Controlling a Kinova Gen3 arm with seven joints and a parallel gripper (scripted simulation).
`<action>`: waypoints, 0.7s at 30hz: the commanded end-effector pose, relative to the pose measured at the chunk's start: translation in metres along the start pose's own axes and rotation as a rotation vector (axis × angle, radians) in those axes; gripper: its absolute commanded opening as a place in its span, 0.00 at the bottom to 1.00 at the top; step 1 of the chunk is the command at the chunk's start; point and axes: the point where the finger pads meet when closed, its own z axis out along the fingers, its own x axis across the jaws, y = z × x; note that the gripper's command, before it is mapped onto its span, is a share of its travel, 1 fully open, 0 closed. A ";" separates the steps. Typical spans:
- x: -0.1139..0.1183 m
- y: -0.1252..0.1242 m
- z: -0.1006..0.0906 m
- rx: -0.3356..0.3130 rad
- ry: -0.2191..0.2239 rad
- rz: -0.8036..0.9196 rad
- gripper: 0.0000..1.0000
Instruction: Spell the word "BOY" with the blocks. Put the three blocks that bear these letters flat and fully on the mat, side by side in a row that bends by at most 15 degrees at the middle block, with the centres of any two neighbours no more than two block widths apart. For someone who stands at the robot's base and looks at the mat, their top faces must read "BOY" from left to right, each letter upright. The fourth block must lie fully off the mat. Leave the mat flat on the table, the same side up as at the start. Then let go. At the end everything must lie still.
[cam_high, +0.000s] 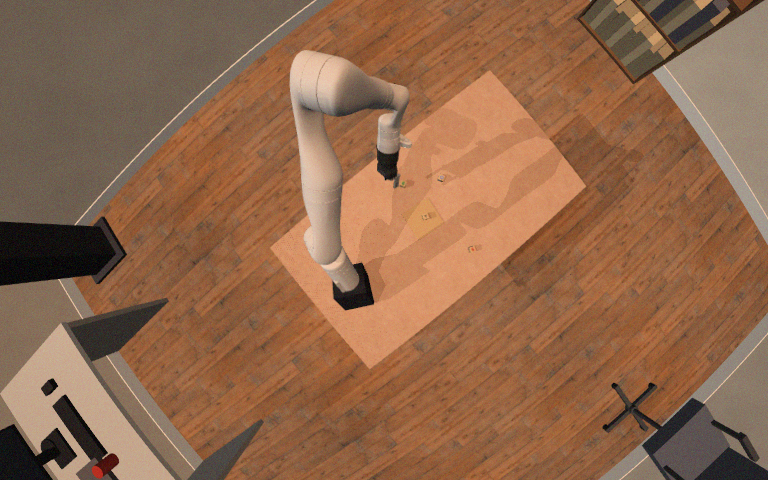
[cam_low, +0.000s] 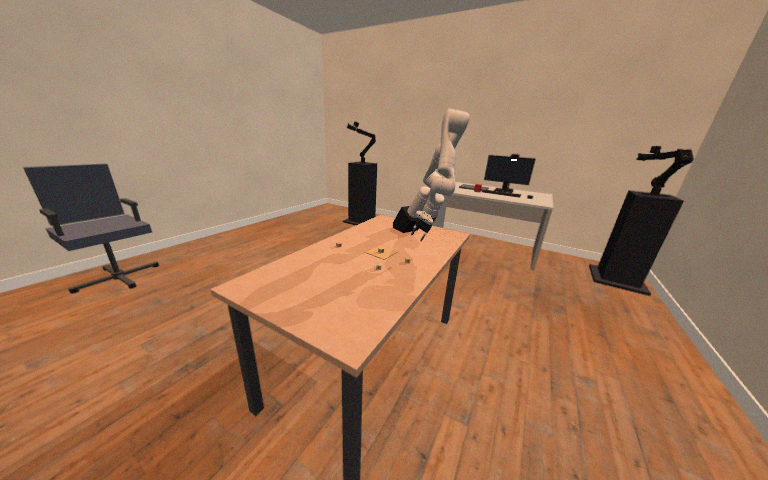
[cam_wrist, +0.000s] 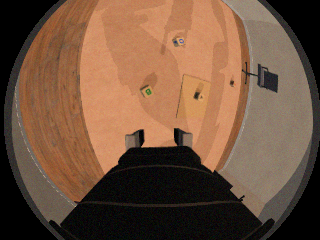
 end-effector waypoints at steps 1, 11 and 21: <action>0.002 0.000 0.005 0.003 -0.023 0.000 1.00; -0.012 -0.007 0.028 0.063 -0.172 -0.045 1.00; -0.015 -0.023 0.041 0.234 -0.349 -0.065 1.00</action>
